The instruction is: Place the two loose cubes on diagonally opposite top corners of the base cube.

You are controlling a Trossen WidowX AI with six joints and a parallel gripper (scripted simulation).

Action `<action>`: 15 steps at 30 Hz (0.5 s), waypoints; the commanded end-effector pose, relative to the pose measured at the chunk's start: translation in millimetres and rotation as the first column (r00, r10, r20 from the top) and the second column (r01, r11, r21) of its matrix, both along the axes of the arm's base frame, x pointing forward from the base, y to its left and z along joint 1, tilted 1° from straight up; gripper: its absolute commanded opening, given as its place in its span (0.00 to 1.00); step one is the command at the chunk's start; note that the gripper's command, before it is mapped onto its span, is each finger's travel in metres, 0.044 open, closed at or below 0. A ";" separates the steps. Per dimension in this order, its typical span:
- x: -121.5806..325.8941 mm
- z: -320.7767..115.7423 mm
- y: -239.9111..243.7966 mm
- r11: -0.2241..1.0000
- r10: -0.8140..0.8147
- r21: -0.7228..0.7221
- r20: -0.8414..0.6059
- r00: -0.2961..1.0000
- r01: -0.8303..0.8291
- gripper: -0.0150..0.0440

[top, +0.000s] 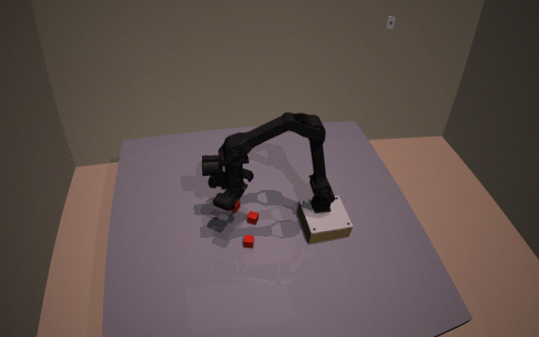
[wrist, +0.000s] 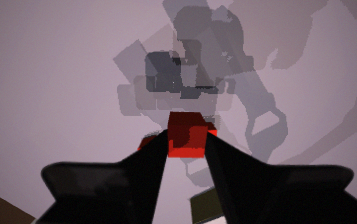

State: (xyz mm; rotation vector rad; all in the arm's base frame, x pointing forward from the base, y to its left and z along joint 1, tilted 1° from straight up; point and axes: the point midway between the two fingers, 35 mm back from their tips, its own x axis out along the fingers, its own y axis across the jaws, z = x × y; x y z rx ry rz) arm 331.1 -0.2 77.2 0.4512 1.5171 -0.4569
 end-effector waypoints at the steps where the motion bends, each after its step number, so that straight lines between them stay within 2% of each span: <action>1: -2.8 -2.7 13.0 0.999 -0.041 0.007 0.001 0.999 0.041 0.43; 15: -15.8 -11.0 53.8 0.983 -0.182 0.010 -0.002 0.983 0.182 0.43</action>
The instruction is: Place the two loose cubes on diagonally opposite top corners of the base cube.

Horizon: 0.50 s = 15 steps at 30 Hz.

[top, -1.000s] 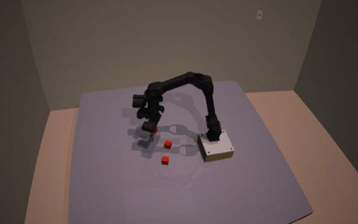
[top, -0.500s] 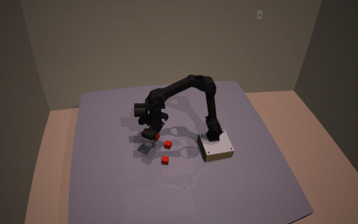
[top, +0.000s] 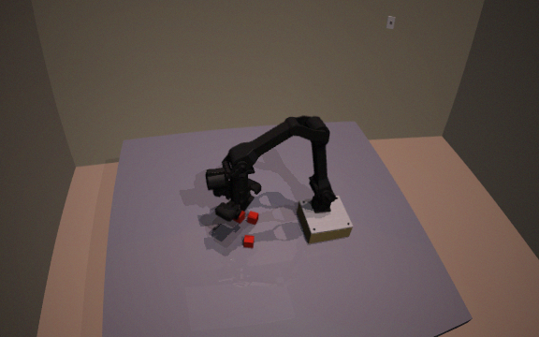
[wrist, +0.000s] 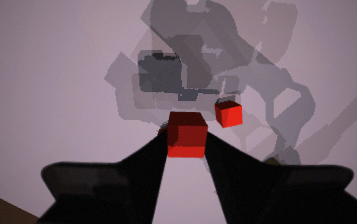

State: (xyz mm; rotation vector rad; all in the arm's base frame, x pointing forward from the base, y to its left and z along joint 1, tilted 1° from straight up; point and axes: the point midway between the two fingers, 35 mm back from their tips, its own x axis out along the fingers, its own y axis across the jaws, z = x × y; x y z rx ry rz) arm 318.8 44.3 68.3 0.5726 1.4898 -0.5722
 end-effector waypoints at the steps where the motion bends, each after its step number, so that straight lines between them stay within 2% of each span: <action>1: -4.7 -2.7 12.1 0.999 -0.041 0.007 -0.001 0.999 0.041 0.43; 15: -23.4 -11.0 49.4 0.983 -0.181 0.010 -0.004 0.983 0.181 0.43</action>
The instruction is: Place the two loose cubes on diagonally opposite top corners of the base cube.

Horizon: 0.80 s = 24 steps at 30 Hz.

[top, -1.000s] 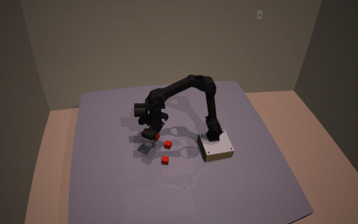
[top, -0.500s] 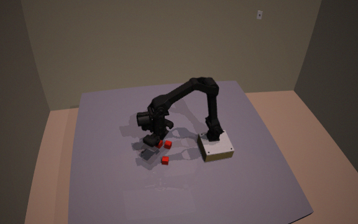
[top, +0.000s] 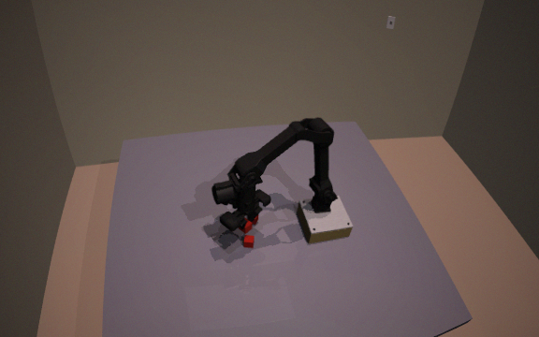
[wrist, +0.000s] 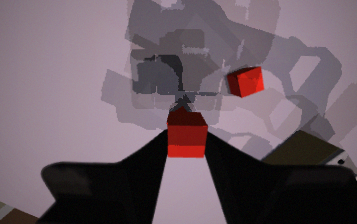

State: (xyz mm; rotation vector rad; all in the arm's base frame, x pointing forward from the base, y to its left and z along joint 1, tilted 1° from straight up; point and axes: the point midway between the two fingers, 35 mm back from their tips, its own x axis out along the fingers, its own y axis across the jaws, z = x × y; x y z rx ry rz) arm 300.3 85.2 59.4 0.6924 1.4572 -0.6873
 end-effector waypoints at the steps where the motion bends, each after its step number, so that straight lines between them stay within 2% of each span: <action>1: -6.4 -2.7 11.0 0.999 -0.041 0.006 -0.002 0.999 0.041 0.43; 11: -21.6 -8.2 33.5 0.991 -0.135 0.008 -0.005 0.991 0.135 0.43; 24: -21.8 -9.9 34.0 0.991 -0.137 0.008 -0.005 0.991 0.137 0.43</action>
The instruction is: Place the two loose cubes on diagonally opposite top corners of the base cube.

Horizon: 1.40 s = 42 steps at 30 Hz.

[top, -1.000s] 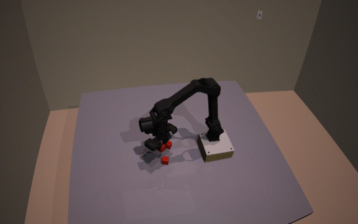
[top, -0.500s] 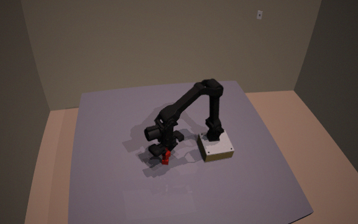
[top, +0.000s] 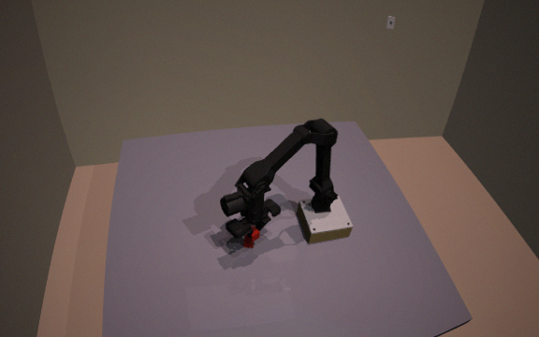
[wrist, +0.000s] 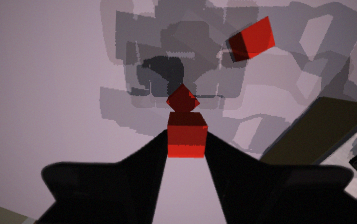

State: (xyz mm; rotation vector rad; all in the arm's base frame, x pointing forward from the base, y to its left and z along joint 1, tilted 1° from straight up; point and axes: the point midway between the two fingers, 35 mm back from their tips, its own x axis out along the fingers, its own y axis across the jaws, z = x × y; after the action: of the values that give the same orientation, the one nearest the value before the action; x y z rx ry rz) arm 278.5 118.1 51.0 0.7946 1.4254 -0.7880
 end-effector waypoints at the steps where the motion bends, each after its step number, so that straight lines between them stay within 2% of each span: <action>1: 0.1 -3.5 1.2 1.000 -0.006 0.005 0.000 1.000 0.006 0.43; 11: 0.0 -26.7 2.0 1.000 -0.011 0.005 0.000 1.000 0.011 0.43; 35: 0.0 -28.6 2.0 1.000 -0.009 0.005 0.000 1.000 0.009 0.43; 39: 0.0 -28.6 2.0 1.000 -0.009 0.005 0.000 1.000 0.009 0.60; 42: 0.0 -28.6 2.0 1.000 -0.009 0.005 0.000 1.000 0.009 0.60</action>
State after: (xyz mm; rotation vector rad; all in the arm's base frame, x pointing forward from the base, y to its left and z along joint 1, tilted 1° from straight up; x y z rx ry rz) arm 278.5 119.1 22.7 0.7991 1.4238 -0.7924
